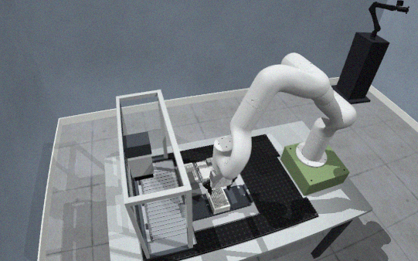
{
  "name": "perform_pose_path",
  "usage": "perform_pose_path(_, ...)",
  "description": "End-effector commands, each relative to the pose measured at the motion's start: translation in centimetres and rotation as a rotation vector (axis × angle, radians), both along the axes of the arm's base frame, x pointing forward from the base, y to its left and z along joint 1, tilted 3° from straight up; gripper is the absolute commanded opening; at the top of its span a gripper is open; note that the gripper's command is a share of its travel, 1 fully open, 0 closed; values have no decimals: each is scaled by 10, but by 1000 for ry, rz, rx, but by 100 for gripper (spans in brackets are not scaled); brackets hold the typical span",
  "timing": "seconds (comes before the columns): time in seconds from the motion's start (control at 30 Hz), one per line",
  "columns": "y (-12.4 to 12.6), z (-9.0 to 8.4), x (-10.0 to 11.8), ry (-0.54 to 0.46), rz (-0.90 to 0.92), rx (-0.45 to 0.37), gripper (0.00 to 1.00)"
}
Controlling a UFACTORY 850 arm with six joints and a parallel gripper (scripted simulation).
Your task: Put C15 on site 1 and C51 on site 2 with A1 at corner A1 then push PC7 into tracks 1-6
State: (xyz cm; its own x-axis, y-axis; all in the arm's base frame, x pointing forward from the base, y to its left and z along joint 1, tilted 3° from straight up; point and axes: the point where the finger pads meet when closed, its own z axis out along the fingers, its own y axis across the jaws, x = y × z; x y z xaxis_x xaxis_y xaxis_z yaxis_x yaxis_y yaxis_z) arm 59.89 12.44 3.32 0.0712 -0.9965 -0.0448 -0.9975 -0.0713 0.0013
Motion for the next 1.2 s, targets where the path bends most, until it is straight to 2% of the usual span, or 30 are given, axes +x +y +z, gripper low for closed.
perform_pose_path(0.0,0,8,1,-2,0,0,100)
perform_pose_path(0.9,-2,45,1,-2,0,0,100)
perform_pose_path(1.17,-2,46,1,-2,0,0,100)
